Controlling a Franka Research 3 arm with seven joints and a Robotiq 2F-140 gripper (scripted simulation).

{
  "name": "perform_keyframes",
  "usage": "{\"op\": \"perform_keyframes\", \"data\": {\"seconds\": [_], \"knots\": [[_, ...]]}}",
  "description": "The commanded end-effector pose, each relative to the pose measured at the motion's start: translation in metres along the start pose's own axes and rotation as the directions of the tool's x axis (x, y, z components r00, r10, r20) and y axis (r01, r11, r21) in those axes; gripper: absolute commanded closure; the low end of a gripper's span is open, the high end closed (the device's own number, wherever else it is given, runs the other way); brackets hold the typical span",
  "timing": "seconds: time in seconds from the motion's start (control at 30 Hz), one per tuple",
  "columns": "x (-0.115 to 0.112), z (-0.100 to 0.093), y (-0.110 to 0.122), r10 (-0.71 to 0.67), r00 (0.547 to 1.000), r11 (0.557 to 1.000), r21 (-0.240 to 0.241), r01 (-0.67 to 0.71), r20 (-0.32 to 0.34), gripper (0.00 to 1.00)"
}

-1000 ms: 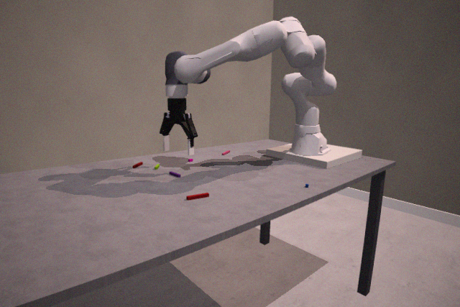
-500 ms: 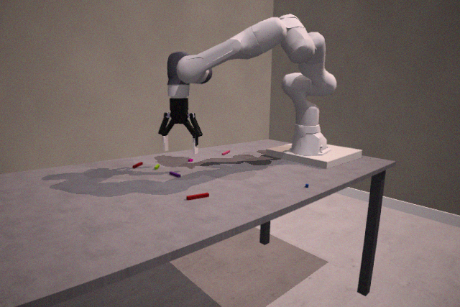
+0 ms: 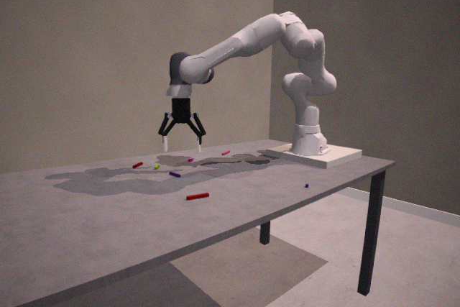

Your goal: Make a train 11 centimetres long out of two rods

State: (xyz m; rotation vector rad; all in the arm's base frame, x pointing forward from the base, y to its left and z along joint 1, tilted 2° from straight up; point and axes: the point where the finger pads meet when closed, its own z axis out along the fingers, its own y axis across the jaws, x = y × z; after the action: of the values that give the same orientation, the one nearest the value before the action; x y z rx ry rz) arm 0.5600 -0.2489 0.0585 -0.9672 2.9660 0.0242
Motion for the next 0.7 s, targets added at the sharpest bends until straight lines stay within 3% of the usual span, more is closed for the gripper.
{"op": "perform_keyframes", "data": {"seconds": [0.0,0.37,0.67], "knots": [[0.005,-0.001,-0.002,-0.166,0.986,0.986,0.014,0.166,0.003,0.00],[0.012,-0.001,0.001,-0.307,0.952,0.952,0.016,0.307,-0.001,0.00],[0.019,-0.001,0.005,-0.468,0.884,0.884,0.017,0.468,-0.006,0.00]]}}
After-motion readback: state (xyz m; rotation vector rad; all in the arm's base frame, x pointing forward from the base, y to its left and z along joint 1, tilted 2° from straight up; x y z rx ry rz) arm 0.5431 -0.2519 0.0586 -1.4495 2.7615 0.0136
